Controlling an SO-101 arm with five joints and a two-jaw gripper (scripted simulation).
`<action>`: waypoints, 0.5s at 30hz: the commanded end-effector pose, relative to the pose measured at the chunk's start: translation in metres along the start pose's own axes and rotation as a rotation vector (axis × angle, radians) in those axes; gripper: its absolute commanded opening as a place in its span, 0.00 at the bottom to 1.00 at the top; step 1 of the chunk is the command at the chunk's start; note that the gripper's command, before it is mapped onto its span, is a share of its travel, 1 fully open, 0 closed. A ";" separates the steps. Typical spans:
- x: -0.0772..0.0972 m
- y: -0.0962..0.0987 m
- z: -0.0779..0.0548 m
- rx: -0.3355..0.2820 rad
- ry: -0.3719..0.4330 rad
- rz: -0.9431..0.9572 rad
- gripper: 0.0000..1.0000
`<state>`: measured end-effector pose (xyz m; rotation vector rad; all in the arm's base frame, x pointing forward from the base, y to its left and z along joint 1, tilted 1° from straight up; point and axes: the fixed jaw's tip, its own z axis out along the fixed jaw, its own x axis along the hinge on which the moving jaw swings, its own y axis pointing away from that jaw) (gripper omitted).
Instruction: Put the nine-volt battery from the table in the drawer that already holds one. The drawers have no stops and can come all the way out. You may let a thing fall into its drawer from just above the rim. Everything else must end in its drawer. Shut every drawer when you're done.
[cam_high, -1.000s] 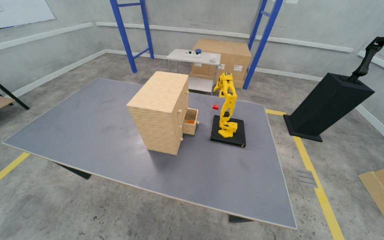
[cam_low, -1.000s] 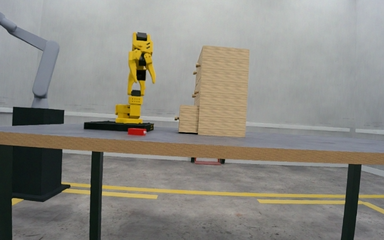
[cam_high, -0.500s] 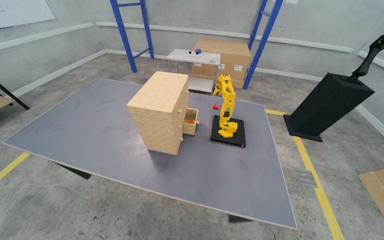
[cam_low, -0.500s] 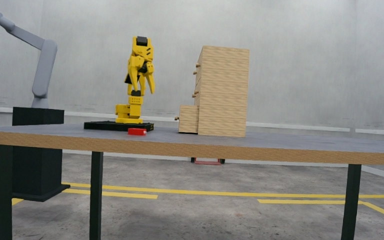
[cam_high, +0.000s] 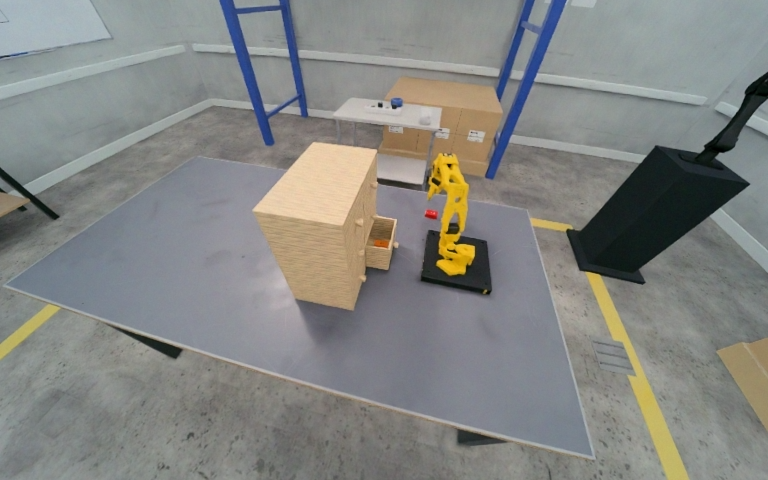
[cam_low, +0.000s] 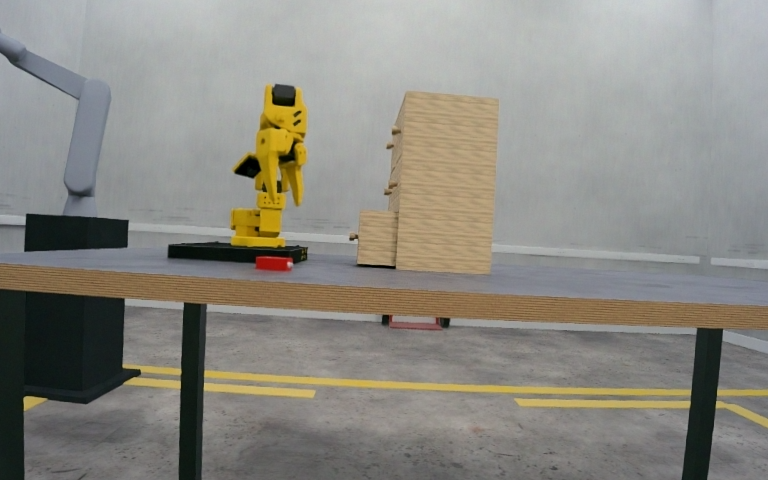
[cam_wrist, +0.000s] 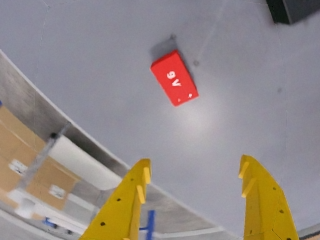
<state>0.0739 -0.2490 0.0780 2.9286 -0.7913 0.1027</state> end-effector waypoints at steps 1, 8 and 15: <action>0.000 0.003 0.008 0.019 -0.019 -0.112 0.30; 0.001 0.002 0.019 0.051 -0.043 -0.265 0.30; 0.000 -0.001 0.034 0.097 -0.067 -0.460 0.30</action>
